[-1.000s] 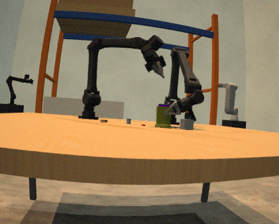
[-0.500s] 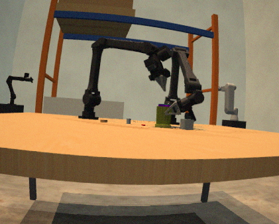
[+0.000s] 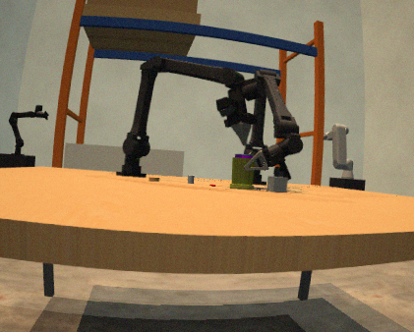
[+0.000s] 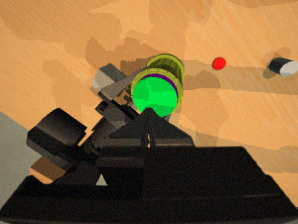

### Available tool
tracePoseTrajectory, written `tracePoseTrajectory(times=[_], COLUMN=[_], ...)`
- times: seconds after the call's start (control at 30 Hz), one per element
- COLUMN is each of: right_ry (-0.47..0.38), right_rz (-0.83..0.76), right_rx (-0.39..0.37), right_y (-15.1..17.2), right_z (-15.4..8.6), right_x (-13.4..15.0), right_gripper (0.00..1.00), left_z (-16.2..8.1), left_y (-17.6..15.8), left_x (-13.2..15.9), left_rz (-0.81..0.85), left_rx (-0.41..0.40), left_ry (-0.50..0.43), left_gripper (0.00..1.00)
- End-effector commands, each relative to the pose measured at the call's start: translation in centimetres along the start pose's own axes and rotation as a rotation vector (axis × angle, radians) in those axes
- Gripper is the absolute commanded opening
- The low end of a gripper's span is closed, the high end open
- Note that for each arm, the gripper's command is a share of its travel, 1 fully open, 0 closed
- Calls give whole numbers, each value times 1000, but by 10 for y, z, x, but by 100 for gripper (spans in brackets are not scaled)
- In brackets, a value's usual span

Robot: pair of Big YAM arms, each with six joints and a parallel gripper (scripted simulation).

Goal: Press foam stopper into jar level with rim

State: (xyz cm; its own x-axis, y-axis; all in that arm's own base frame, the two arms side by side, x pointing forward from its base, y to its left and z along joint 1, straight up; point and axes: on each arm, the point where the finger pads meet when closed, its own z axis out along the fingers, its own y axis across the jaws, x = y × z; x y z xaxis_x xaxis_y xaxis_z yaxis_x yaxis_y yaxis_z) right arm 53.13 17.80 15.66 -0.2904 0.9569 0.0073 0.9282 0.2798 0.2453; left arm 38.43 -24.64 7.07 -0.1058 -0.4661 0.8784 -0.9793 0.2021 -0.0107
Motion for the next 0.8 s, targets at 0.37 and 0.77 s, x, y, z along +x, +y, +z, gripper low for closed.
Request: tracePoseTrajectory(times=[0.37, 0.77], right_ry=[-2, 0], right_rz=[1, 17], right_rx=[-19, -47], right_y=[5, 8], right_z=[-2, -17], right_x=[-4, -3], right_gripper=[0, 0], left_z=[7, 7], left_y=[-14, -14], left_x=[3, 3], left_rz=[1, 1], left_rx=[1, 1], left_ry=[-7, -7], left_gripper=[64, 64])
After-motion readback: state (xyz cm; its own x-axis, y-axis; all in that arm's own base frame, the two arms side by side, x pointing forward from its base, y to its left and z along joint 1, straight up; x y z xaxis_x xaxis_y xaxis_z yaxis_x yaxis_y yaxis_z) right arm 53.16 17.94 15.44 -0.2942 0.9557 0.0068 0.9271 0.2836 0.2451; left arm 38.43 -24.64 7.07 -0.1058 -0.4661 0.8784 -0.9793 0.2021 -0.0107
